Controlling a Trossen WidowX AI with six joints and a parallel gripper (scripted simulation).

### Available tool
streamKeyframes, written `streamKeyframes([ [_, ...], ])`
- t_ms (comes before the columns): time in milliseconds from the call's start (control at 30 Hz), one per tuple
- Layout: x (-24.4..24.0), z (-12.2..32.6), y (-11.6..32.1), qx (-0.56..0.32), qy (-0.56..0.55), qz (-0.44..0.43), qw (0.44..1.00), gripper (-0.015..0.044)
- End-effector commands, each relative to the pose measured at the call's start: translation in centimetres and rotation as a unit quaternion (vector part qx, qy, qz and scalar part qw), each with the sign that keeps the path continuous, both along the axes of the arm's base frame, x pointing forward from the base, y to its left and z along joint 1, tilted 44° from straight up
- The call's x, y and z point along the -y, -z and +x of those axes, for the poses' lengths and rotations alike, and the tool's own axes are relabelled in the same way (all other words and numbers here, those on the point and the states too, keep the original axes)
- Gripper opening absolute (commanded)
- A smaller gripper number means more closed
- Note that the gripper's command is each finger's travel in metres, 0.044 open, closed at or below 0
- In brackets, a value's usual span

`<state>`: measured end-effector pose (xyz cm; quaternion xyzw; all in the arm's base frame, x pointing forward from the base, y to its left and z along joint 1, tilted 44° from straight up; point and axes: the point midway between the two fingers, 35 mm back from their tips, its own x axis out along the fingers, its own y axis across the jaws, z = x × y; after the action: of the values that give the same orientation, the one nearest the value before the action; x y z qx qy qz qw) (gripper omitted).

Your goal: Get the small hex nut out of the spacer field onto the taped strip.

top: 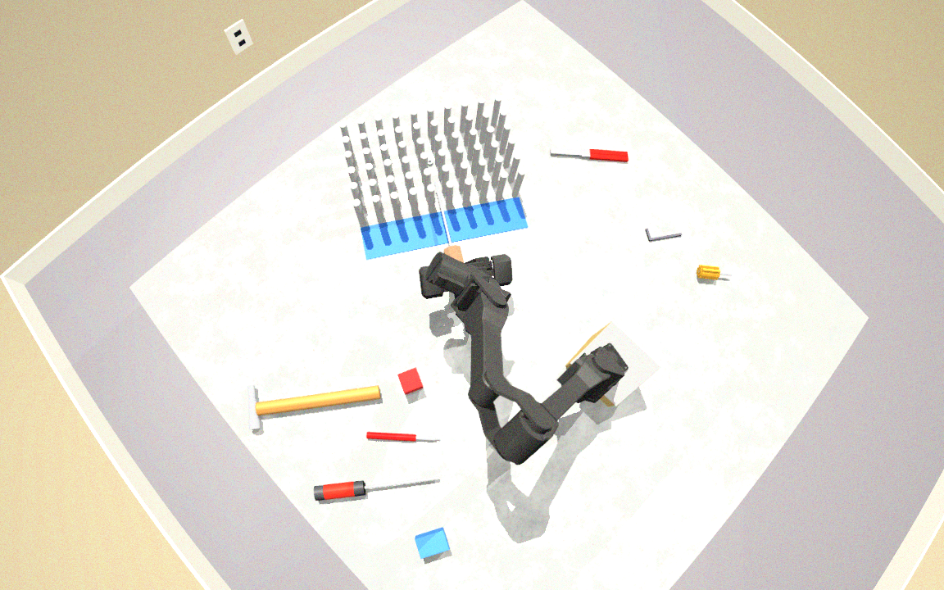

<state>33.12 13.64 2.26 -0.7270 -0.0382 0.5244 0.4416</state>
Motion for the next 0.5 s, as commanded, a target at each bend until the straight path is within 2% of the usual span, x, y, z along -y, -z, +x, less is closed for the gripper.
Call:
streamKeyframes([
  [0,0.18,0.55,-0.04,0.005,0.001,-0.001,1.000,0.0000],
  [467,0.37,1.33,0.25,0.005,0.001,-0.001,1.000,0.0000],
])
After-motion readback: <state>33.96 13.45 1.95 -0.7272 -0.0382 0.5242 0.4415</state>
